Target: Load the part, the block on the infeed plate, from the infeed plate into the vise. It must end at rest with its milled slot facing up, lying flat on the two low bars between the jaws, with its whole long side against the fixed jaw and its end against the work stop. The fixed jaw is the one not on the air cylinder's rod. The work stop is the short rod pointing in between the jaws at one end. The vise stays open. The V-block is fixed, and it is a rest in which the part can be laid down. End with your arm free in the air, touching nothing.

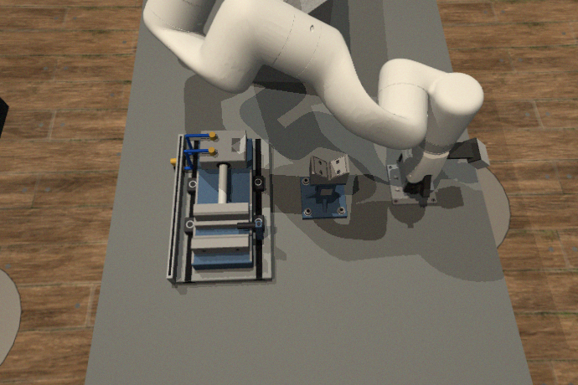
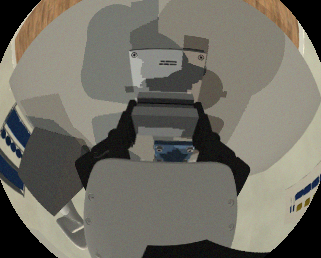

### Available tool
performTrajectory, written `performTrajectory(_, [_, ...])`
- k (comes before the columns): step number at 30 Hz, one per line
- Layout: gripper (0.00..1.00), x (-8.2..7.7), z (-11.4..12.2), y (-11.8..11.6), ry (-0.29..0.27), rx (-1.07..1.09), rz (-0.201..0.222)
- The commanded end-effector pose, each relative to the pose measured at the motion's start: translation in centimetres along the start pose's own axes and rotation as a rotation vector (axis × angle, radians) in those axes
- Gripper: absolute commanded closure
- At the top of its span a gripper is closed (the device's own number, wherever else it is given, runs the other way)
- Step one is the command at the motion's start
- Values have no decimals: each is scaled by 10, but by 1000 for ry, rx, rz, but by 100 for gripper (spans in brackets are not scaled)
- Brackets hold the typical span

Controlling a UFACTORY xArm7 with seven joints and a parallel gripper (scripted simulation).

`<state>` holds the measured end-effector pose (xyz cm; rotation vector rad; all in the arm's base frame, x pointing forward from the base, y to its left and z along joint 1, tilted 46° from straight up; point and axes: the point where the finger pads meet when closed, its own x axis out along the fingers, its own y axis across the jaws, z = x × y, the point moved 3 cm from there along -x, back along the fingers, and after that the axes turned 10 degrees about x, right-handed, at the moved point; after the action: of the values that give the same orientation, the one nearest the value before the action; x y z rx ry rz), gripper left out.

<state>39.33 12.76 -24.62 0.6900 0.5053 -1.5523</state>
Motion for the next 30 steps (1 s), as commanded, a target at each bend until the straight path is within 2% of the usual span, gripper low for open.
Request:
performTrajectory(1, [100,-17,-1,1,5,0,2])
performTrajectory(4, [100,-28,-1,1,5,0,2])
performTrajectory(6, [100,-28,-1,1,5,0,2])
performTrajectory(21, [100,-92,-1,0,5,0,2])
performTrajectory(23, [100,-92,-1,0,5,0,2])
performTrajectory(30, [100,-121,-1,0,5,0,2])
